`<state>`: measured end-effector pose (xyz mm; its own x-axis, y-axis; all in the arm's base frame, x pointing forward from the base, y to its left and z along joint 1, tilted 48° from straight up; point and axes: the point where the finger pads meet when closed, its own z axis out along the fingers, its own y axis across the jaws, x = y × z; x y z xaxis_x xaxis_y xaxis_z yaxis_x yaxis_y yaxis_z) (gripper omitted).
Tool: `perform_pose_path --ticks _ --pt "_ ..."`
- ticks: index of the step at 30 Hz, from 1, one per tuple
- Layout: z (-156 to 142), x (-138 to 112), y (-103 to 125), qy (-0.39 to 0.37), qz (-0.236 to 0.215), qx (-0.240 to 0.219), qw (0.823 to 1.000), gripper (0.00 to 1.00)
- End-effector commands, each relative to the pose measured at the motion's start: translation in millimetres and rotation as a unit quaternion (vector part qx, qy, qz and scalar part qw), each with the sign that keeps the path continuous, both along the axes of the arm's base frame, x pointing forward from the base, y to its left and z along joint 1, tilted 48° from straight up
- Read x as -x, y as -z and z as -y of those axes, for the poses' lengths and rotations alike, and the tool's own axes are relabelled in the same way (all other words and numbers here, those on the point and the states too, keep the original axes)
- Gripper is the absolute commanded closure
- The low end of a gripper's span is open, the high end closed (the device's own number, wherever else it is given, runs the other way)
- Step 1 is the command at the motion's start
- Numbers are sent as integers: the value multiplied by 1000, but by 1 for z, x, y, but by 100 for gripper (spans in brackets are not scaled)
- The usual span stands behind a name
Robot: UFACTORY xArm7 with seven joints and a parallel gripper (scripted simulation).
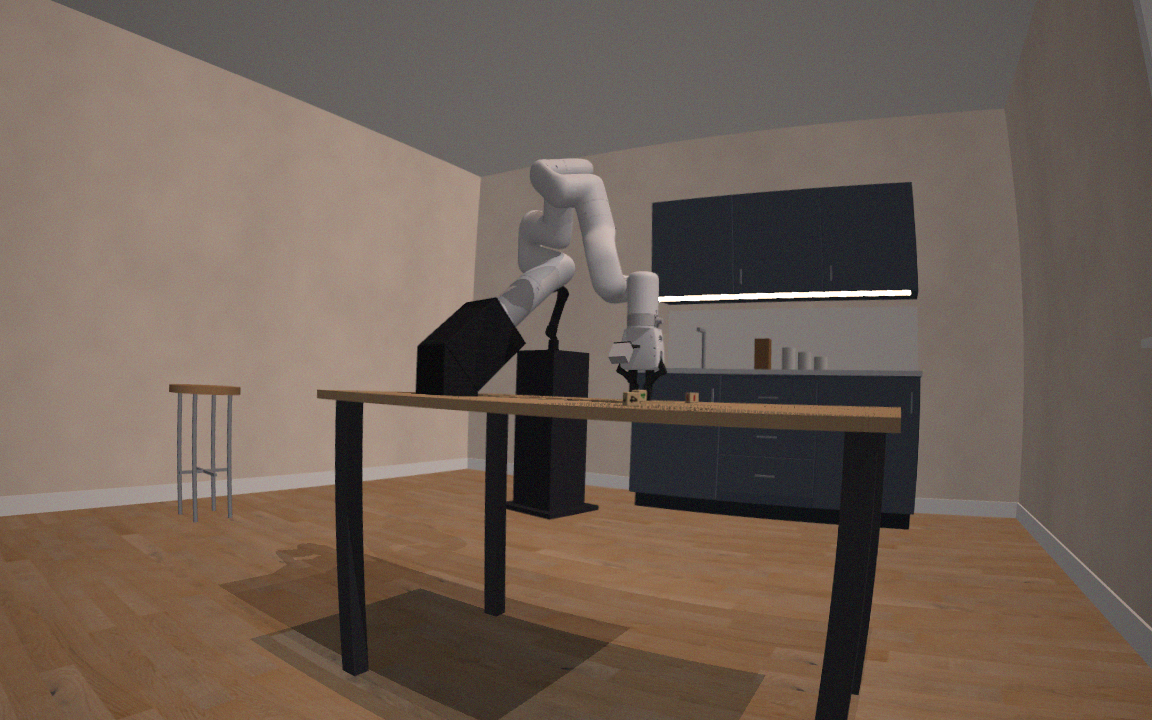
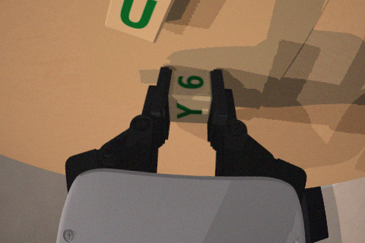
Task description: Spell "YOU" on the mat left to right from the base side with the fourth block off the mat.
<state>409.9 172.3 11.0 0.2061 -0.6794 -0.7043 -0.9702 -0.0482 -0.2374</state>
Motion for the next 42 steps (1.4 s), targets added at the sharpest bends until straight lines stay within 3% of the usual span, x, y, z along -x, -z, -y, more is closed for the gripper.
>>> perform_pose_path --ticks 1,14,29,42 --pt "1 -1 0 1 1 0 1000 79" --pt "1 -1 0 1 1 0 1000 79" --pt "1 -1 0 1 1 0 1000 58" --pt "3 -1 -2 1 1 0 1000 58"
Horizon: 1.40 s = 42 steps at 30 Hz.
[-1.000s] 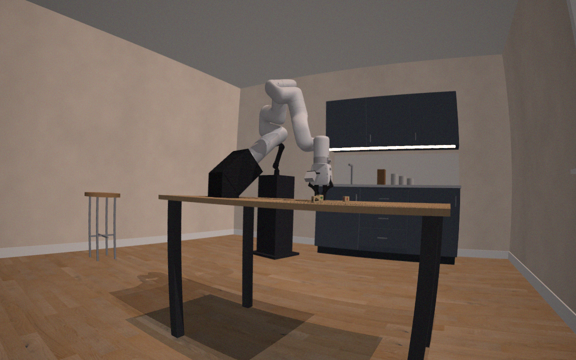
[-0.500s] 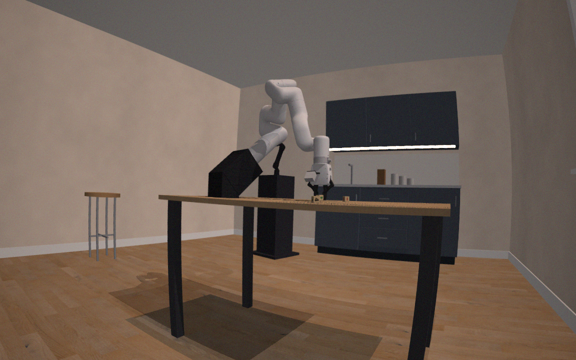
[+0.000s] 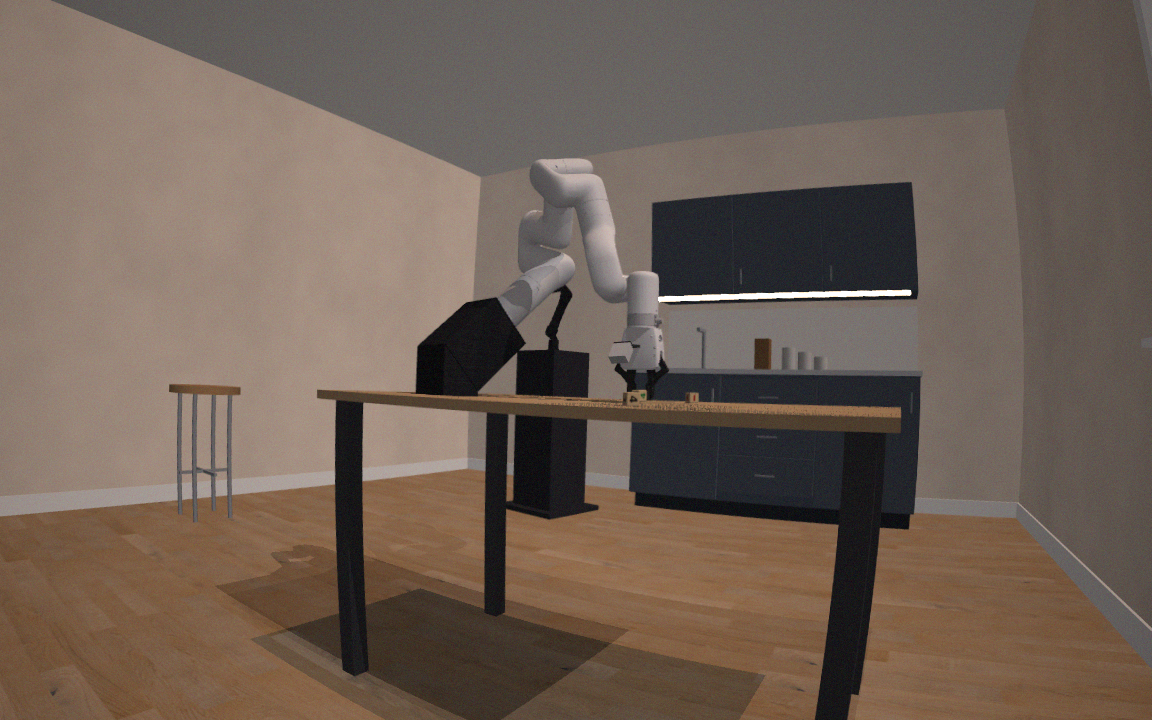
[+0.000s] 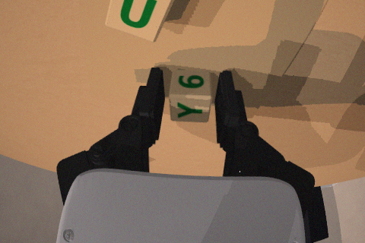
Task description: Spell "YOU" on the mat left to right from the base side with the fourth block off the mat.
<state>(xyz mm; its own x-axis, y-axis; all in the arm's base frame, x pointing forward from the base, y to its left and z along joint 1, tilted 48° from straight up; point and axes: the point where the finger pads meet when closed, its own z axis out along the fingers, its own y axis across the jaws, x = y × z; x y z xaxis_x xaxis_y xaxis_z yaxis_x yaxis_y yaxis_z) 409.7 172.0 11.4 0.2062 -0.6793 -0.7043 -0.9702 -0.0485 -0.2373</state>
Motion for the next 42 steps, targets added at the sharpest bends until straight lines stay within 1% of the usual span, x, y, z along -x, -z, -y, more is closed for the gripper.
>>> perform_pose_path --ticks 1,3,7,18,20,25,29,30,42 --pt "4 -1 -3 1 1 0 1000 58" --pt "4 -1 -3 1 1 0 1000 58" --pt "13 1 -12 1 1 0 1000 58" --pt "55 8 -49 1 1 0 1000 58" --pt "55 8 -49 1 1 0 1000 58" --pt "65 10 -59 1 1 0 1000 58" --pt "66 10 -60 1 1 0 1000 58" --pt "66 10 -60 1 1 0 1000 0" --pt "66 10 -60 1 1 0 1000 0"
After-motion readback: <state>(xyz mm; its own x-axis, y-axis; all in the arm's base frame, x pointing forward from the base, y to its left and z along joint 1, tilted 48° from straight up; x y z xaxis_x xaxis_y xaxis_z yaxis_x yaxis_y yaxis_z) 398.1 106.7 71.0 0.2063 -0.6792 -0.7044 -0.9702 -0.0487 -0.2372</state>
